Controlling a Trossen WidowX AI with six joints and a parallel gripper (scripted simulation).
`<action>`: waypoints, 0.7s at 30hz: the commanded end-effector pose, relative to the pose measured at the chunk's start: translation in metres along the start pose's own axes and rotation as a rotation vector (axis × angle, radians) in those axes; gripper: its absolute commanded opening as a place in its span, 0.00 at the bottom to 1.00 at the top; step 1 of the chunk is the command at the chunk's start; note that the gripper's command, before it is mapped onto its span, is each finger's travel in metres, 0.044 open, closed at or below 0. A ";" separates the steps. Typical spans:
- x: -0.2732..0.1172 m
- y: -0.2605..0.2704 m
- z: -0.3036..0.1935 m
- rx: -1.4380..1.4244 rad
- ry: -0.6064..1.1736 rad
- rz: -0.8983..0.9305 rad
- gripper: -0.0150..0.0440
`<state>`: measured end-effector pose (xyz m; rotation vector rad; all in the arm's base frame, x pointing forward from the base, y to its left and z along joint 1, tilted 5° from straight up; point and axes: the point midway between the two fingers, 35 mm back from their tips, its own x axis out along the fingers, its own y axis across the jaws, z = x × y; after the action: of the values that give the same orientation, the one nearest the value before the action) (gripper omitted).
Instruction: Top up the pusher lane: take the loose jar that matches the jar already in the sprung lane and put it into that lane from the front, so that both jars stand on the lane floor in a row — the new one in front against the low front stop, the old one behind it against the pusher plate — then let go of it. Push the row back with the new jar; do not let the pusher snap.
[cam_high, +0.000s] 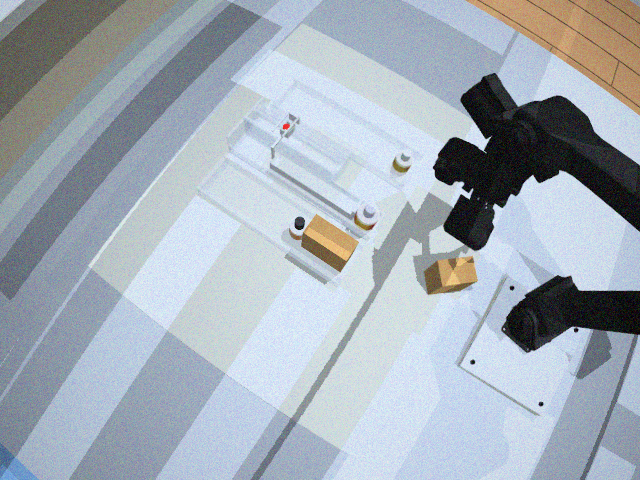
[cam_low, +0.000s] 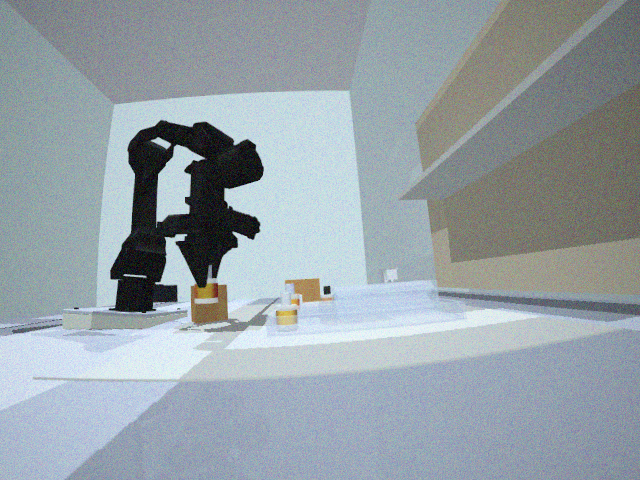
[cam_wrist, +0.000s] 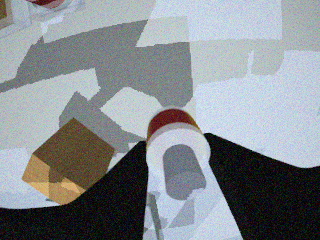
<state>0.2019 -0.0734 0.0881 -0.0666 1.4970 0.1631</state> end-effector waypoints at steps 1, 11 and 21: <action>-0.021 0.002 0.000 0.003 -0.006 -0.009 0.25; -0.061 0.009 -0.004 0.003 -0.005 -0.008 0.25; -0.047 0.025 0.028 0.000 -0.020 -0.010 0.25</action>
<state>0.2139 -0.0538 0.1441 -0.0739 1.4677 0.1567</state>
